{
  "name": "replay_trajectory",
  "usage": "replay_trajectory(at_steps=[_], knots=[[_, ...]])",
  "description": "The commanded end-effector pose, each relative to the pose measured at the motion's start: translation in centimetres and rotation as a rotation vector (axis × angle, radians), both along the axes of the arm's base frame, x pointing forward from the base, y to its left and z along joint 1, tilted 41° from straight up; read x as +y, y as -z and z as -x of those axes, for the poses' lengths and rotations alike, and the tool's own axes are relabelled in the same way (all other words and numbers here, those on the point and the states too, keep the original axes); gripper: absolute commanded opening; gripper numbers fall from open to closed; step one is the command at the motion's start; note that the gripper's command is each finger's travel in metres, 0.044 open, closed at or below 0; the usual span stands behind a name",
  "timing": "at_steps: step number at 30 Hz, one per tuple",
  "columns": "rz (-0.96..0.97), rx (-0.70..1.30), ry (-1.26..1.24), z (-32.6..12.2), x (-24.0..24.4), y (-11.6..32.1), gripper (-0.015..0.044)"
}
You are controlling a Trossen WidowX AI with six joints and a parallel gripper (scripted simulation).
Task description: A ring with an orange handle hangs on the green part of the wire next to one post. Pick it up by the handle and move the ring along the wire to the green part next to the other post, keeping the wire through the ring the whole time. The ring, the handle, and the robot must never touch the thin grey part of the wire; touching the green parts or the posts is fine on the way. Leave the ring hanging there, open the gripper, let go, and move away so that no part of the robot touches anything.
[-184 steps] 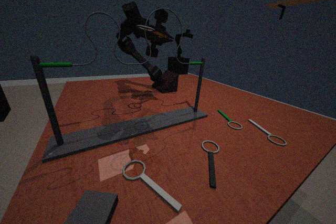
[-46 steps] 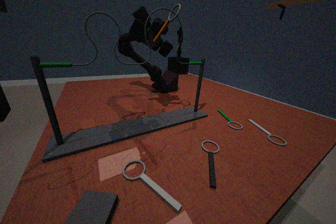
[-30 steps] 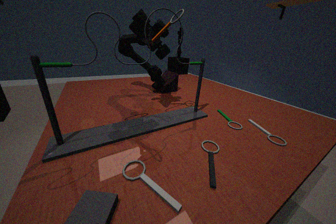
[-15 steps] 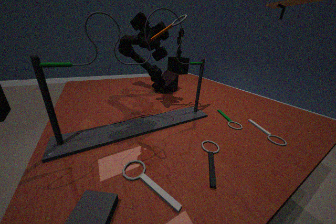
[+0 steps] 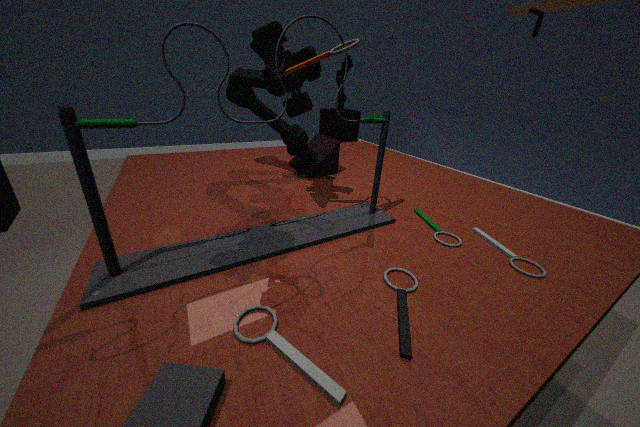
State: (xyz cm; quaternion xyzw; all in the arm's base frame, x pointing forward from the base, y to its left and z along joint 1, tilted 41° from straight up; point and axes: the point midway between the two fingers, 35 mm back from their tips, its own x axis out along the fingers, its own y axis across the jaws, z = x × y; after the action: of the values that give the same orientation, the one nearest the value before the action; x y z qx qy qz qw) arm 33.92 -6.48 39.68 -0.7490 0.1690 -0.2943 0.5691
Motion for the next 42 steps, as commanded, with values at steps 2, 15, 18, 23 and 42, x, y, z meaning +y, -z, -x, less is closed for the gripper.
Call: replay_trajectory(at_steps=[2,15,18,23,42], knots=[[0.065,0.012,-0.004,-0.1,0.2,-0.2,-0.0150],[0.238,0.044,0.001,-0.1,0.4,-0.9,-0.0150],[0.278,0.051,0.002,-0.1,0.5,-1.1,-0.0150],[0.344,0.063,0.004,-0.1,0.6,-1.3,-0.0150],[0.596,0.109,0.011,-0.2,1.3,-2.2,-0.0150]])
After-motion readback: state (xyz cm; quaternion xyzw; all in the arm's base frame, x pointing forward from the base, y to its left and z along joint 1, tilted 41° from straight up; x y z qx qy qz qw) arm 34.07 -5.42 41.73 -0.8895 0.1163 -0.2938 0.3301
